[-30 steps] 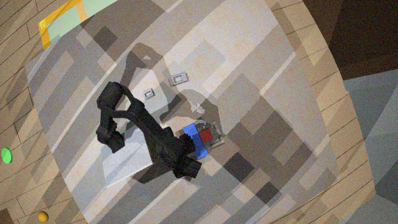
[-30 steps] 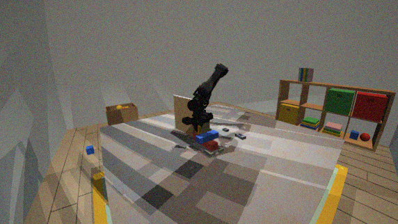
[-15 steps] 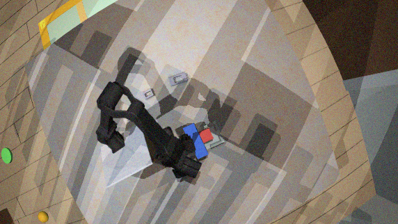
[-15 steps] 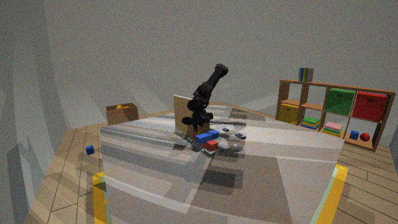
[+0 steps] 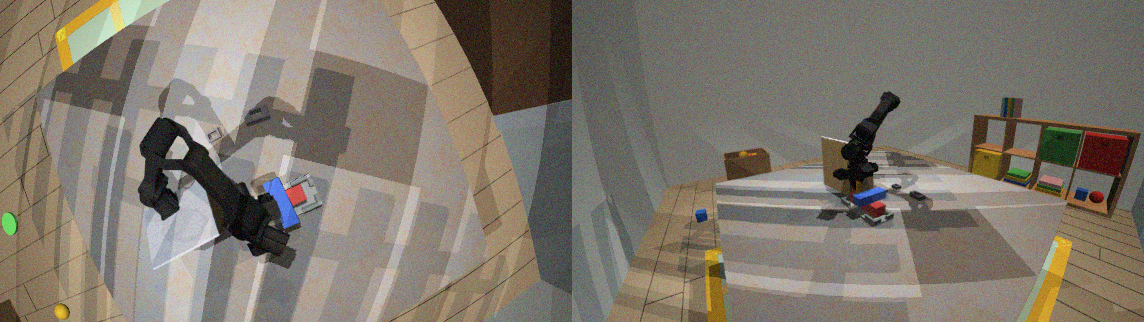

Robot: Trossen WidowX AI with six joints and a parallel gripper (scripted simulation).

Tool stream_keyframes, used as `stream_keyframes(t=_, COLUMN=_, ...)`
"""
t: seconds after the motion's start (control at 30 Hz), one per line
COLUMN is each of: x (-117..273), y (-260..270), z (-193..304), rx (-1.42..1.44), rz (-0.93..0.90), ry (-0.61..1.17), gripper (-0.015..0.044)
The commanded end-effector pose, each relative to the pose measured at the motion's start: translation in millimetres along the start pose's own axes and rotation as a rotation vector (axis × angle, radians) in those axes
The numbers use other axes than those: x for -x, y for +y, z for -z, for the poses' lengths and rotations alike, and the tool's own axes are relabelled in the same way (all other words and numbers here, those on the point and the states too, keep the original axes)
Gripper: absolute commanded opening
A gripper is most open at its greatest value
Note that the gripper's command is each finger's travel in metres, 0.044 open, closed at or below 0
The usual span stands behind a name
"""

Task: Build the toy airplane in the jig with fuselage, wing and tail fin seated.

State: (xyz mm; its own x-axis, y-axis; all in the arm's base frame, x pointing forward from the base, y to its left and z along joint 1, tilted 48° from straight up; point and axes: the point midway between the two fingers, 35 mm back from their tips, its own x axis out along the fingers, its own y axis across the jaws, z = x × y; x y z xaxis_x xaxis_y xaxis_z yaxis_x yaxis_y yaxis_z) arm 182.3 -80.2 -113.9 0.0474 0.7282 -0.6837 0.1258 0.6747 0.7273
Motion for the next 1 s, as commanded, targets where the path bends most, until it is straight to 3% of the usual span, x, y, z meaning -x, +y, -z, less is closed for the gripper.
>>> stream_keyframes(t=0.0, x=0.1, y=-0.1, z=-0.2, rx=0.0, rz=0.0, ry=0.0, gripper=0.0)
stream_keyframes(t=0.33, x=0.1, y=-0.1, z=-0.2, rx=0.0, rz=0.0, ry=0.0, gripper=0.026)
stream_keyframes(t=0.63, x=3.0, y=-0.4, z=-0.6, rx=0.0, rz=0.001, ry=0.0, gripper=0.026)
stream_keyframes(t=0.83, x=90.1, y=-0.9, z=-0.5, rx=-0.006, rz=0.003, ry=0.002, gripper=0.026)
stream_keyframes(t=0.97, x=93.4, y=-1.2, z=-1.4, rx=-0.006, rz=0.003, ry=0.002, gripper=0.026)
